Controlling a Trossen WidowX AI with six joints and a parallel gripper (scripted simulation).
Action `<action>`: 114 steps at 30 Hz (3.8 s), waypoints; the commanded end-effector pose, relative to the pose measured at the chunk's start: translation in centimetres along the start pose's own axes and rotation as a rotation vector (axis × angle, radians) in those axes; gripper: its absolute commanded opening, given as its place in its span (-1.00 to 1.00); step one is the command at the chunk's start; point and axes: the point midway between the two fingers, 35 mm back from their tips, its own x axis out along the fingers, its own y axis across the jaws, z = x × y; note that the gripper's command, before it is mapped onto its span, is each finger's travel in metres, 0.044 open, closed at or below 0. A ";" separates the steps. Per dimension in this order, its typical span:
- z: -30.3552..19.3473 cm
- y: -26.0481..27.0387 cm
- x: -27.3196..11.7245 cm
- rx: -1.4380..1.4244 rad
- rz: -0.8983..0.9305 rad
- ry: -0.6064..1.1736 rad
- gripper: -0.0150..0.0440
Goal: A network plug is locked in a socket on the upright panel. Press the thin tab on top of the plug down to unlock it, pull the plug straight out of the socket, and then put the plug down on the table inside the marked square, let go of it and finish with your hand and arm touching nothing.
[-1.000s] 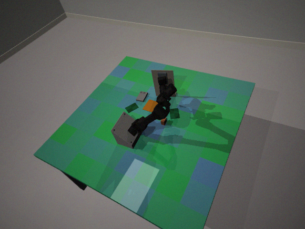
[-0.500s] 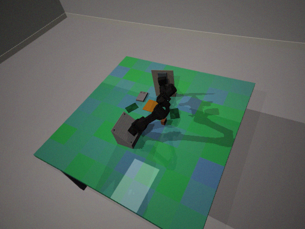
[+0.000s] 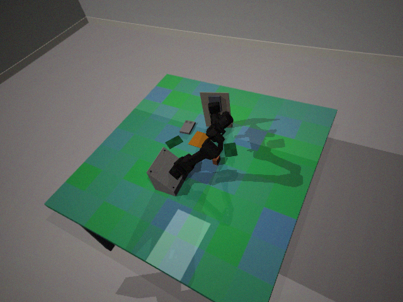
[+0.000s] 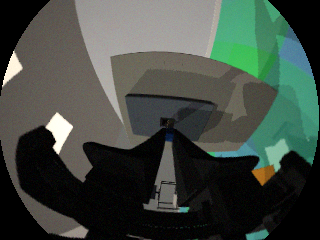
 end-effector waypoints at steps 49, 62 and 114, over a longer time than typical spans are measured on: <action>-0.6 0.0 -2.9 0.000 -0.002 0.000 -0.49; -0.8 0.0 -3.5 0.000 -0.002 0.001 -0.49; -1.2 1.4 -5.7 0.004 -0.008 0.001 -0.49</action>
